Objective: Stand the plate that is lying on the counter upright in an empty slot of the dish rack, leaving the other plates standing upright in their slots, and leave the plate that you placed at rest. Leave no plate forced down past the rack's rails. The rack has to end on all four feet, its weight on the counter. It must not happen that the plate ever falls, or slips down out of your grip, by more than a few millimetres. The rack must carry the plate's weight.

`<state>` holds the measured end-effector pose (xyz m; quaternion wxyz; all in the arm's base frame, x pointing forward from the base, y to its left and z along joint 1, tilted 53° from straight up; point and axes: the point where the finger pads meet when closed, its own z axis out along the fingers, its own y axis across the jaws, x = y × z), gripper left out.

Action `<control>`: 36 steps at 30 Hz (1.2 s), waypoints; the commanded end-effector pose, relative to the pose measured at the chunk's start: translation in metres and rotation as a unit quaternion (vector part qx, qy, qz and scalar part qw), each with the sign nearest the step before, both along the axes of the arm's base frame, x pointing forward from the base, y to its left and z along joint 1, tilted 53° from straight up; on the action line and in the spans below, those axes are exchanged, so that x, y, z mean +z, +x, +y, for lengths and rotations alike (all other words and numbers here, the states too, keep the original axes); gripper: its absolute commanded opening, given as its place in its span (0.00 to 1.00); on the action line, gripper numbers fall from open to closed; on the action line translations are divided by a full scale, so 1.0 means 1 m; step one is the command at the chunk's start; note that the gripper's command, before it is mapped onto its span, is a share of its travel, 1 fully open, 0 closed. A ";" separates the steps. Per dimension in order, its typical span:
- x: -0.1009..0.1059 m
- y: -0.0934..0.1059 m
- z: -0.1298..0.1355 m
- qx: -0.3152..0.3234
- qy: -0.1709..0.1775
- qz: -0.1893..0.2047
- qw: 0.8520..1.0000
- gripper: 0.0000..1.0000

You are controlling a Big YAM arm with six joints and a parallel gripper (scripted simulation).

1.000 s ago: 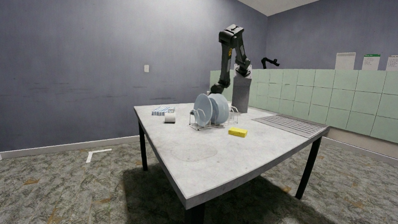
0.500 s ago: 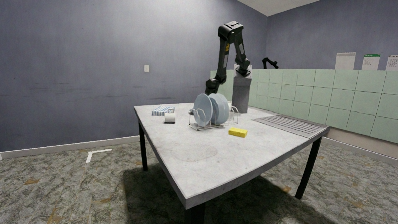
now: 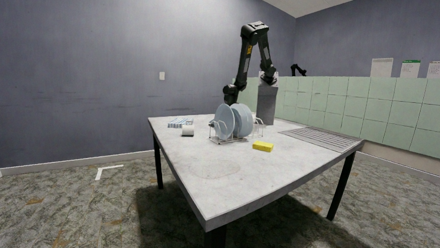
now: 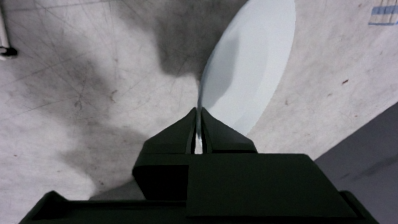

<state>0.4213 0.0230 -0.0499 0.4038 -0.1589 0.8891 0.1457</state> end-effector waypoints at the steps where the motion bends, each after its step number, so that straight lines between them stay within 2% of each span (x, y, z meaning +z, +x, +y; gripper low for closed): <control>1: 0.005 0.003 -0.006 0.009 -0.003 -0.005 1.000 0.00; 3: -0.001 0.000 0.003 0.021 -0.001 0.003 1.000 0.00; 5: 0.003 0.002 -0.007 0.013 0.001 0.000 1.000 0.00; 8: 0.007 0.003 -0.009 0.016 0.002 -0.004 1.000 0.00; 11: 0.004 0.001 -0.001 0.027 0.004 0.000 1.000 0.00; 36: 0.005 0.001 -0.005 0.022 0.006 0.000 1.000 0.00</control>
